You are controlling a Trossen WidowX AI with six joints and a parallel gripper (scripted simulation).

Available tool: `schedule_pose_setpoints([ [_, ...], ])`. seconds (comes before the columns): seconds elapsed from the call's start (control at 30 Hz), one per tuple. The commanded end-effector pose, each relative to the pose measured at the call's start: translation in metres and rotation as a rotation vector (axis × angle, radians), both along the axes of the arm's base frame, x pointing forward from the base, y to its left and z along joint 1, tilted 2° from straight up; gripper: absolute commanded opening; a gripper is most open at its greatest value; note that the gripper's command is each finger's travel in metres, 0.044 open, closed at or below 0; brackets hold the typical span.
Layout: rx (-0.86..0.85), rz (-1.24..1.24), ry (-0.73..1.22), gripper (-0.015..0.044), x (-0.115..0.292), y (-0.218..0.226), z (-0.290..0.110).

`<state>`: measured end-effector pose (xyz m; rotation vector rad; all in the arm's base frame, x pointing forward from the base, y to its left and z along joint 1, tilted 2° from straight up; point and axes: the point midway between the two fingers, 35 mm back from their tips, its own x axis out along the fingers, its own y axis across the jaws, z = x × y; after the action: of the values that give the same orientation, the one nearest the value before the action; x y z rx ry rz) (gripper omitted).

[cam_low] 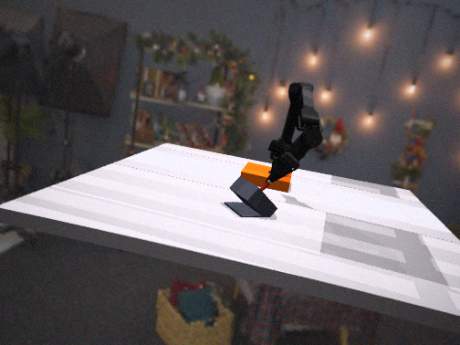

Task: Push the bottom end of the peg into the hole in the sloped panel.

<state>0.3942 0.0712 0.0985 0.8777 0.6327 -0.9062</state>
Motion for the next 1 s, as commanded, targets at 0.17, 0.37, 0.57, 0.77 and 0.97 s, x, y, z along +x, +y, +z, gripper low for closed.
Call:
schedule_pose_setpoints([
  [0.17,0.002,-0.002,-0.008,0.0440,-0.010,0.011,0.021],
  [0.37,0.001,-0.002,-0.006,0.0440,-0.018,0.018,0.031],
  [0.57,0.000,-0.001,-0.004,0.0440,-0.026,0.024,0.041],
  [0.77,-0.001,-0.001,-0.003,0.0440,-0.033,0.030,0.047],
  [0.97,0.000,-0.001,-0.003,0.0440,-0.038,0.034,0.054],
])
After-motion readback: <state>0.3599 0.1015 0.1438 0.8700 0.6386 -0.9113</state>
